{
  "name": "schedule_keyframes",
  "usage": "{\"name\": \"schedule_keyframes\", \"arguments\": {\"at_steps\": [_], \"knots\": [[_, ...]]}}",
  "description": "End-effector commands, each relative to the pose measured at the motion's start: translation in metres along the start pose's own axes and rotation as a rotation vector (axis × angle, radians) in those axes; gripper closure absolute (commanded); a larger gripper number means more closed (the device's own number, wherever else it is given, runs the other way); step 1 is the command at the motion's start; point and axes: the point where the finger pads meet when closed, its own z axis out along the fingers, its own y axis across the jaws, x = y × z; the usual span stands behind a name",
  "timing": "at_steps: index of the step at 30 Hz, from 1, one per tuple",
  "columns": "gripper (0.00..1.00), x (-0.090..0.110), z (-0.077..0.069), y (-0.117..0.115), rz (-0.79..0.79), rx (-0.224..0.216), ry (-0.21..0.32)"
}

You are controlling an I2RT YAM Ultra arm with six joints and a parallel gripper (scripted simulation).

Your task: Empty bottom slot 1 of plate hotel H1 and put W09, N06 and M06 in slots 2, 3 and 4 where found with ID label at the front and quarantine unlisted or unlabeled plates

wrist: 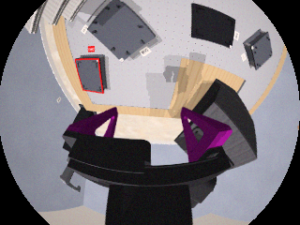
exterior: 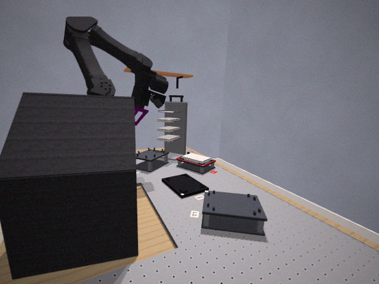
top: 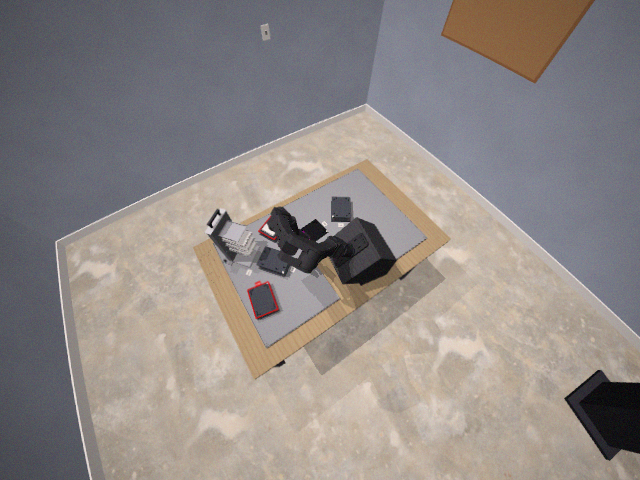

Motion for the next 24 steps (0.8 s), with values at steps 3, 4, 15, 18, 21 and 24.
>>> {"name": "schedule_keyframes", "arguments": {"at_steps": [3,4,15,18,21,24], "knots": [[0.00,-0.001,-0.001,0.001,-0.003,-0.001,-0.005],[0.00,-0.001,-0.001,0.001,-0.003,-0.001,-0.005],[0.00,-0.001,-0.001,0.001,-0.003,-0.001,-0.005],[1.00,-0.003,-0.001,-0.005,0.004,0.010,-0.045],[1.00,-0.021,-0.007,-0.006,-0.012,0.012,-0.059],[1.00,-0.030,-0.008,-0.011,-0.012,0.013,-0.059]]}}
